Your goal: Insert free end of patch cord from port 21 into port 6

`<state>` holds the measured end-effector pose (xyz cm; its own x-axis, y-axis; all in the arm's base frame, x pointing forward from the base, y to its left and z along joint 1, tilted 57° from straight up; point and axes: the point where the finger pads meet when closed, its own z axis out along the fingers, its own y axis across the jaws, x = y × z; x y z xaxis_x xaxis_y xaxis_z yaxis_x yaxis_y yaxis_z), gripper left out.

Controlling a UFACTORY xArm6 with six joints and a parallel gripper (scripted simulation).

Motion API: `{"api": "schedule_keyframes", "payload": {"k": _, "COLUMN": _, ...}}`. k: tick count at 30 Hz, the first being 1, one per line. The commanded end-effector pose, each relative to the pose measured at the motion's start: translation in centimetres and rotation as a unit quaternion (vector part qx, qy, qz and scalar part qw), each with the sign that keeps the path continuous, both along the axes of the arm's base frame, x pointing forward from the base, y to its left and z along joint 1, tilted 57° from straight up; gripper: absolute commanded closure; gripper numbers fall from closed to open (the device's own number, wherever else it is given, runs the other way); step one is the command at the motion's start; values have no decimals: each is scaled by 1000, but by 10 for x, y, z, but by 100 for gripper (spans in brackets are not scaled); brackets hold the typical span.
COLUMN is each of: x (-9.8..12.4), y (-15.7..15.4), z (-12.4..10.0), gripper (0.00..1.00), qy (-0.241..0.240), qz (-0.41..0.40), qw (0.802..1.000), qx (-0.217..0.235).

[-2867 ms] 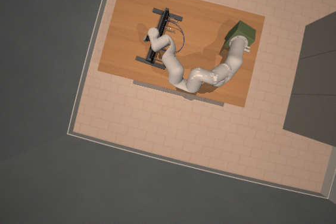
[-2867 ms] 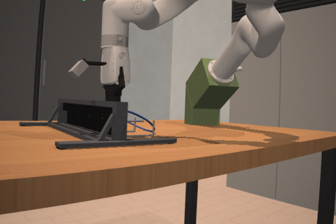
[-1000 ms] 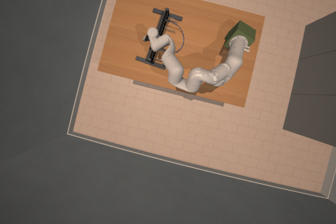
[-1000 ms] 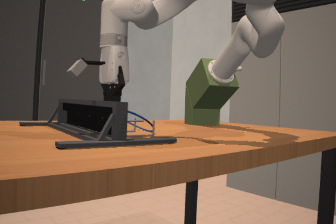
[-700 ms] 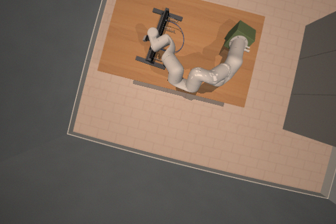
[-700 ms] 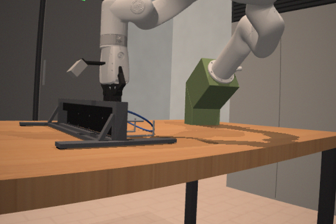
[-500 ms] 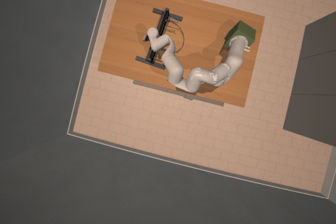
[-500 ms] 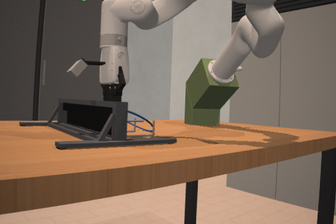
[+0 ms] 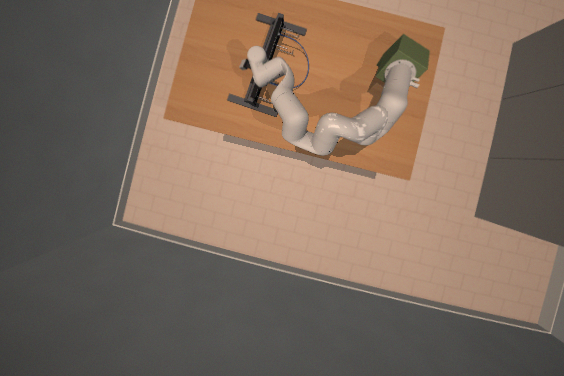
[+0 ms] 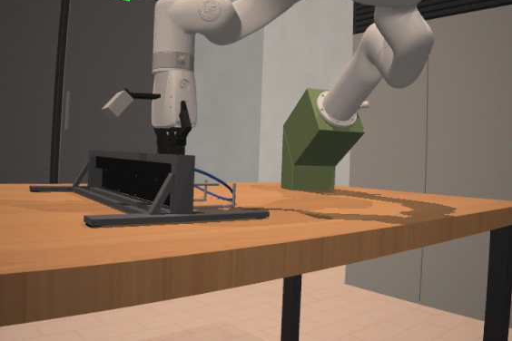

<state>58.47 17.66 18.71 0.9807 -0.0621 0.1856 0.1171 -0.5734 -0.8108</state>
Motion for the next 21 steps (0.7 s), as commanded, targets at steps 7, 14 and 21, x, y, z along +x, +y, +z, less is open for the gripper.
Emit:
{"api": "schedule_keyframes", "payload": {"k": 7, "x": 1, "y": -1, "z": 1, "gripper": 62, "qy": -1, "qz": -1, "qw": 1000, "qx": 0}}
{"api": "schedule_keyframes", "payload": {"k": 14, "x": 1, "y": -2, "z": 2, "gripper": 62, "qy": -1, "qz": -1, "qw": 1000, "qx": 0}}
{"api": "schedule_keyframes", "payload": {"k": 21, "x": 0, "y": -5, "z": 4, "gripper": 62, "qy": -1, "qz": -1, "qw": 1000, "qx": 0}}
